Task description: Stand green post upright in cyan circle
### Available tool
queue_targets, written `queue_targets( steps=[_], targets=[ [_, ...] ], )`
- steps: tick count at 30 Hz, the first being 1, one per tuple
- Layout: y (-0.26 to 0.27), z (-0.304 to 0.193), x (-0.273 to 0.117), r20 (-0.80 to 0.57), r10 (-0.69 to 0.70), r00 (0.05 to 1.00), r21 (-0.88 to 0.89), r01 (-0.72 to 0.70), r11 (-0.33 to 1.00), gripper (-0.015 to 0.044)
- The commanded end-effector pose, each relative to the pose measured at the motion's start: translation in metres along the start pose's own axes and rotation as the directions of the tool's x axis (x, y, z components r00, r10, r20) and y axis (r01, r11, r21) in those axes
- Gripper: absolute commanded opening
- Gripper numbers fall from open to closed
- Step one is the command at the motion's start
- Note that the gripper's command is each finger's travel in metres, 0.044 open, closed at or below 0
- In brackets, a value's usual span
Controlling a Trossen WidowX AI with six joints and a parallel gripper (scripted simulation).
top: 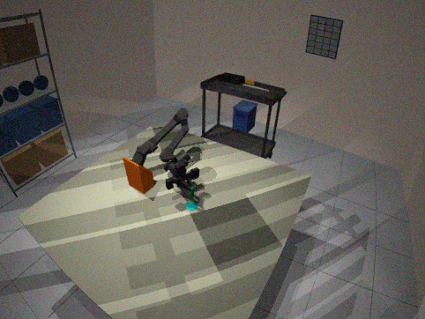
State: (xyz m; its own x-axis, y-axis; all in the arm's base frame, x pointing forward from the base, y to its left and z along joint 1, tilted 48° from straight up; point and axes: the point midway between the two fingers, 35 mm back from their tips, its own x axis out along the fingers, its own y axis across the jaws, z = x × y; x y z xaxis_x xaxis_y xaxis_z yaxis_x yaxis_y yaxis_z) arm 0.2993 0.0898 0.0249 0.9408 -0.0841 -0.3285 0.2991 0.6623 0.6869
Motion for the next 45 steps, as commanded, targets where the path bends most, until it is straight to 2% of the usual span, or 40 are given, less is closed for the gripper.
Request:
queue_targets(
  steps=[1, 24, 36, 45],
  targets=[
    [0.0, -0.011, 0.002, 0.002, -0.002, 1.0, 0.003, 0.002, 1.0, 0.0023],
    [-0.001, -0.064, 0.004, 0.012, 0.007, 1.0, 0.012, -0.007, 1.0, 0.0023],
    [-0.001, -0.064, 0.004, 0.011, 0.007, 1.0, 0.011, -0.007, 1.0, 0.0023],
    [-0.001, -0.064, 0.004, 0.011, 0.007, 1.0, 0.011, -0.007, 1.0, 0.0259]
  ],
)
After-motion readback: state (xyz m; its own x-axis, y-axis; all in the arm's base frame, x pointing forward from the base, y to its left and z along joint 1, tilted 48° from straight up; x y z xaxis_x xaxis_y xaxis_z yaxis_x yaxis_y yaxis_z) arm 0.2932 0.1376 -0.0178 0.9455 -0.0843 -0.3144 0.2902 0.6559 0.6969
